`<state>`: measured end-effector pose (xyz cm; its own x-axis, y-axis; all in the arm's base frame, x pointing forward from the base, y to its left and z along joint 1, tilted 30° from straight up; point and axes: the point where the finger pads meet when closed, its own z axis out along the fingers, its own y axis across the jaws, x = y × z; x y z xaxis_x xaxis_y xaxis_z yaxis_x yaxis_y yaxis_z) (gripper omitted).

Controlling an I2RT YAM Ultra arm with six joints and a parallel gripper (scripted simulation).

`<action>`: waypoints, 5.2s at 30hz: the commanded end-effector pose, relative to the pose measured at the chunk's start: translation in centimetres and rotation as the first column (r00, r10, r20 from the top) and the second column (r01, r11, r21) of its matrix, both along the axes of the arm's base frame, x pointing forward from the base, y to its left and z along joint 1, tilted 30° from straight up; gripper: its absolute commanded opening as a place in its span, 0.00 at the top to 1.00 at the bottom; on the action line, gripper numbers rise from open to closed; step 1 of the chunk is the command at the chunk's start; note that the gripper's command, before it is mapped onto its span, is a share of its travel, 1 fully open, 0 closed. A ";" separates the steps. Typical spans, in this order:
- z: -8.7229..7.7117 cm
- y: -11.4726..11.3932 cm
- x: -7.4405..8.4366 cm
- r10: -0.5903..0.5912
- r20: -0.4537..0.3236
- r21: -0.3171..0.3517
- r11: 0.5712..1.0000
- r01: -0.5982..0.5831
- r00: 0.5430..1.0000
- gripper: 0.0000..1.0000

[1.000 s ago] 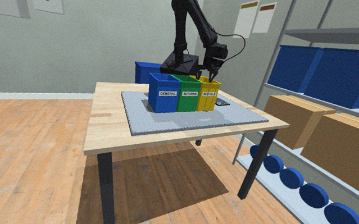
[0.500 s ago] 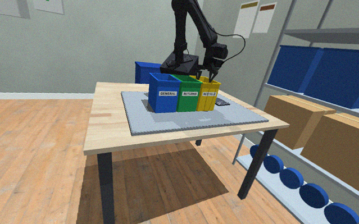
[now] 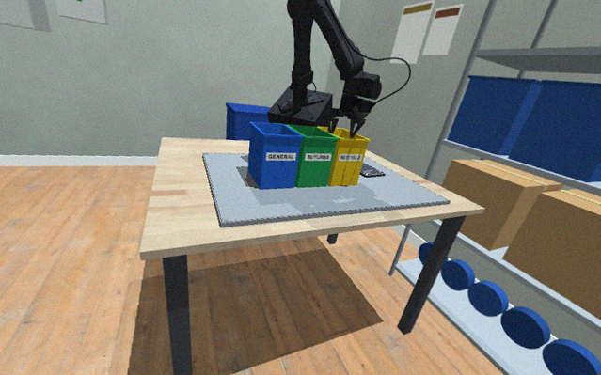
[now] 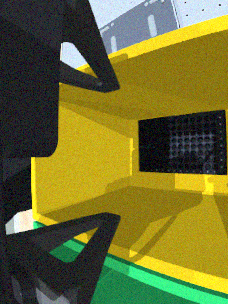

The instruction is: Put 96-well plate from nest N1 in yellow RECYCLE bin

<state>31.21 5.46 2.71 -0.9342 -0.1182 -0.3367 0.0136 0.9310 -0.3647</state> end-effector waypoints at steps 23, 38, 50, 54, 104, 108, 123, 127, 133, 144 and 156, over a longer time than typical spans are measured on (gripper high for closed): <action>0.4 0.2 0.2 0.004 0.016 0.007 1.000 -0.005 1.000 0.18; 0.4 0.2 0.2 0.004 0.016 0.007 1.000 -0.005 1.000 0.18; 0.4 0.2 0.2 0.004 0.016 0.007 1.000 -0.005 1.000 0.18; 0.6 0.2 0.0 0.007 0.009 0.007 1.000 -0.007 1.000 0.18; 6.6 2.6 -1.5 0.009 0.048 0.018 1.000 -0.010 0.999 0.18; 6.6 2.6 -1.5 0.009 0.050 0.019 1.000 -0.010 0.999 0.18; 6.6 2.6 -1.5 0.009 0.050 0.019 1.000 -0.010 0.999 0.18; 6.6 2.6 -1.5 0.009 0.050 0.019 1.000 -0.010 0.999 0.18; 6.6 2.6 -1.5 0.009 0.050 0.019 1.000 -0.010 0.999 0.18; 6.6 2.6 -1.5 0.009 0.050 0.019 1.000 -0.010 0.999 0.18; 4.2 5.2 -2.3 0.007 0.028 0.008 1.000 -0.008 1.000 0.18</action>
